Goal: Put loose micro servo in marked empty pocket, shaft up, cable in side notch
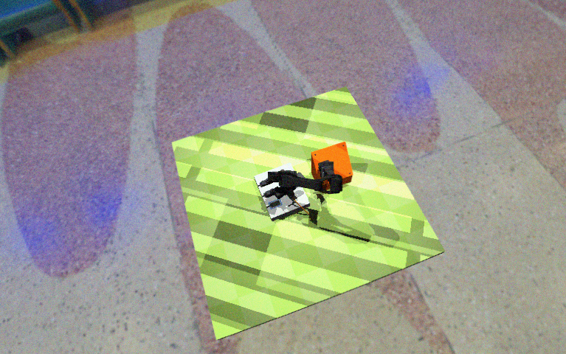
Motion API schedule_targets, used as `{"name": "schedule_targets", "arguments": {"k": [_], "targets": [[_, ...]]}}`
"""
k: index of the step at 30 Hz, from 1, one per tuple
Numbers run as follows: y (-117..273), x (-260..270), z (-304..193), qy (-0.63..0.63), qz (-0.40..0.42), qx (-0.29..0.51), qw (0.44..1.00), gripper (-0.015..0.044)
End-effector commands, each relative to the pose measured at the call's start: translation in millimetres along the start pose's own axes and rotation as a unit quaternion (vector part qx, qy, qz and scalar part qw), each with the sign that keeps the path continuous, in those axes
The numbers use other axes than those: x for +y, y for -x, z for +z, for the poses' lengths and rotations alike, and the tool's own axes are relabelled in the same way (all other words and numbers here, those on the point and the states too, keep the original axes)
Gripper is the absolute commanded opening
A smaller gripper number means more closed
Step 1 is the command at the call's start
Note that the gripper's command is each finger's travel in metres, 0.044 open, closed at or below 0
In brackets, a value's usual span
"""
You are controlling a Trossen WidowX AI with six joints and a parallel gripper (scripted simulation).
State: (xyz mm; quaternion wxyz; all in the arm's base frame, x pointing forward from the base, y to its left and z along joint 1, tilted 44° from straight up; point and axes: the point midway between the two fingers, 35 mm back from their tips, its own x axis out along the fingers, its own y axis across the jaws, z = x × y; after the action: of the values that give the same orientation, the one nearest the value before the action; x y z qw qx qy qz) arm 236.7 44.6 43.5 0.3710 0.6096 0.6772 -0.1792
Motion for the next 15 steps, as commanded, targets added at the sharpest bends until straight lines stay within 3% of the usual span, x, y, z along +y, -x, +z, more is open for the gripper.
{"name": "schedule_targets", "arguments": {"k": [1, 15], "targets": [[1.1, 2.4, -0.4, -0.082, 0.004, 0.001, 0.997, 0.0000], [1.1, 2.4, -0.4, -0.318, 0.003, 0.002, 0.948, 0.0000]]}}
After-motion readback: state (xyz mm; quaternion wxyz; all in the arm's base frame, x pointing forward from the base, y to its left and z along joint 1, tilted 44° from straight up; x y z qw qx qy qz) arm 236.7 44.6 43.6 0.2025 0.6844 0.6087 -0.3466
